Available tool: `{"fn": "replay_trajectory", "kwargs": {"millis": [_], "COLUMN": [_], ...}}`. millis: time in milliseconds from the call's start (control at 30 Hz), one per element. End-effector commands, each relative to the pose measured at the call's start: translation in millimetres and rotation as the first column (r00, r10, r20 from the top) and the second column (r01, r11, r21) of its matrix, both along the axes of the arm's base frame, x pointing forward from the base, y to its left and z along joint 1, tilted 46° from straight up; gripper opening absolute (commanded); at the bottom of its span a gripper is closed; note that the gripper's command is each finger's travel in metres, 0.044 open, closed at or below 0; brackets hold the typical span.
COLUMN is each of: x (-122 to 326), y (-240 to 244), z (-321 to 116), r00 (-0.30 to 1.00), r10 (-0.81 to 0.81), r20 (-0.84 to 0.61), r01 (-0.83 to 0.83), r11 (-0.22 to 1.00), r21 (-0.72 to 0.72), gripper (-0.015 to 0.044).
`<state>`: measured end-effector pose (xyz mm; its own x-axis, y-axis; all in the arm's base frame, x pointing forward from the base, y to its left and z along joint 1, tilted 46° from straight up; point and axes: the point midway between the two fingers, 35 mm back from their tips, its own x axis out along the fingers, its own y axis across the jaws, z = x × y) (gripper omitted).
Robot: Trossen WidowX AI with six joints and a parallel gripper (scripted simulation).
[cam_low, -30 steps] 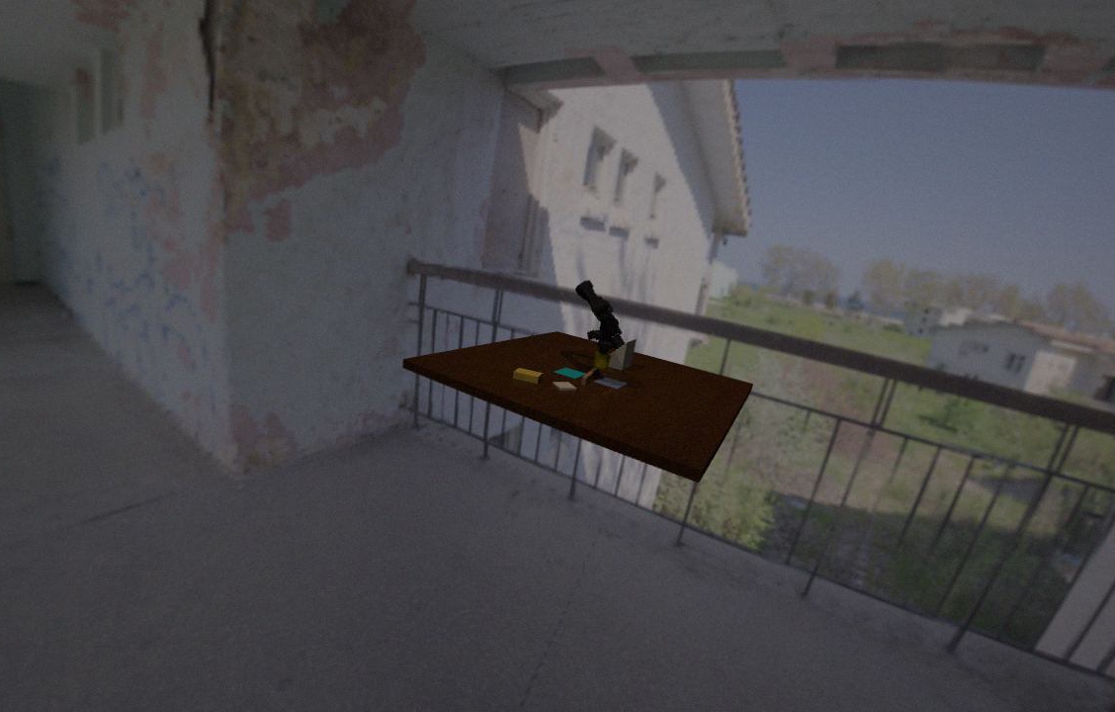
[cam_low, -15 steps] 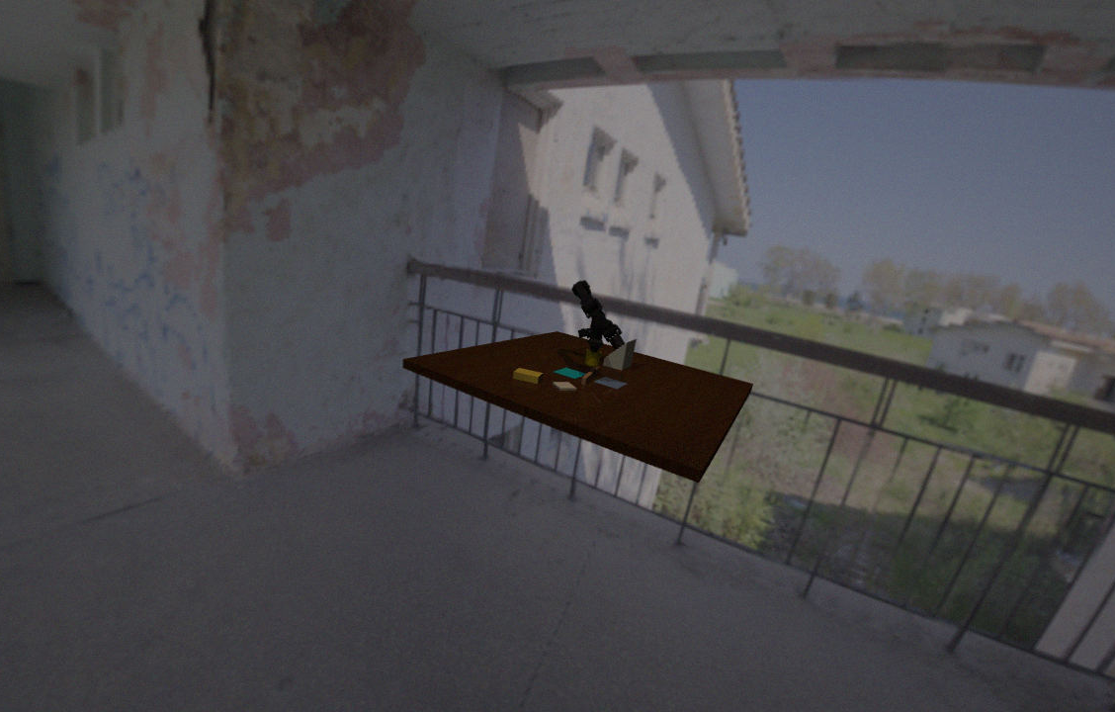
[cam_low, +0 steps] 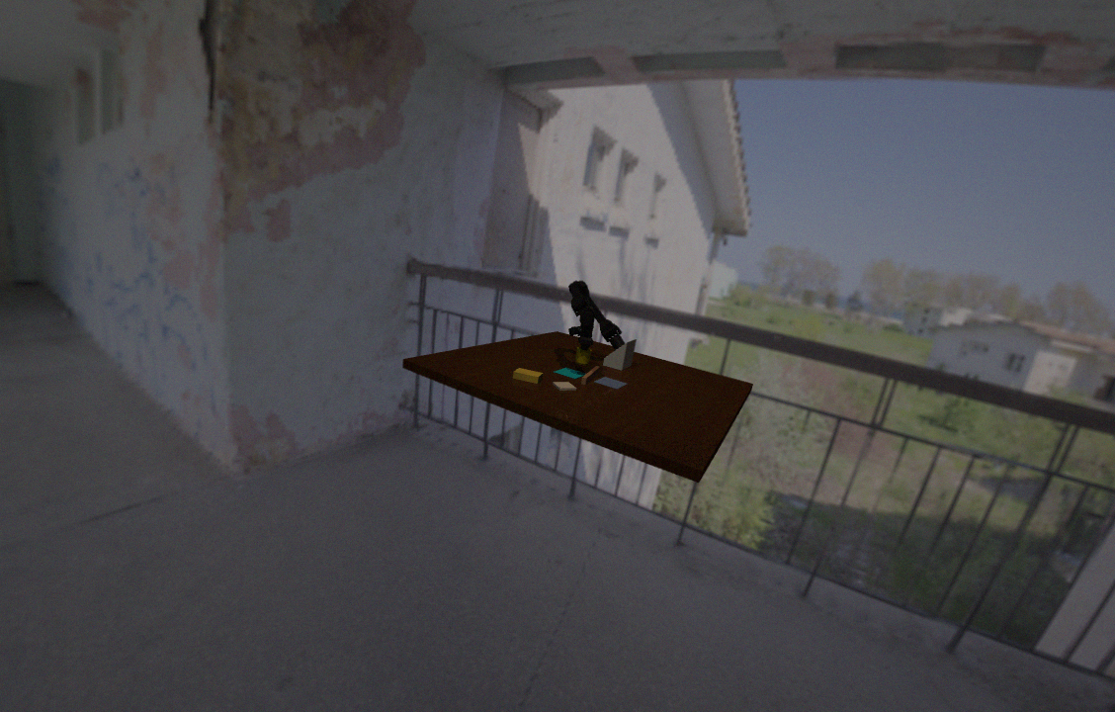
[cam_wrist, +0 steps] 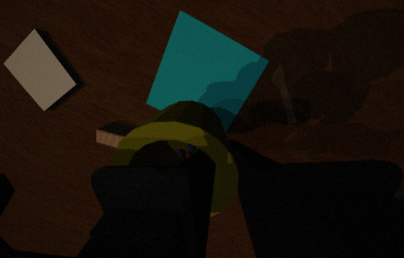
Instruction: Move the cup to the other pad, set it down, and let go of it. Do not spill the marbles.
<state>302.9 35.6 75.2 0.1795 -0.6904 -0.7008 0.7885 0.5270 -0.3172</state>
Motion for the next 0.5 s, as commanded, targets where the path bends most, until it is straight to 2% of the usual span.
{"fn": "replay_trajectory", "kwargs": {"millis": [0,467], "x": [4.3,12.9], "y": [-6.5,-26.9], "z": [10.3,32.8], "r00": [1.0,1.0], "r10": [0.001,0.001], "r20": [0.009,0.009], "r01": [-0.001,-0.001], "r11": [1.0,1.0], "r21": [0.0,-0.002], "gripper": [0.0,0.0]}}
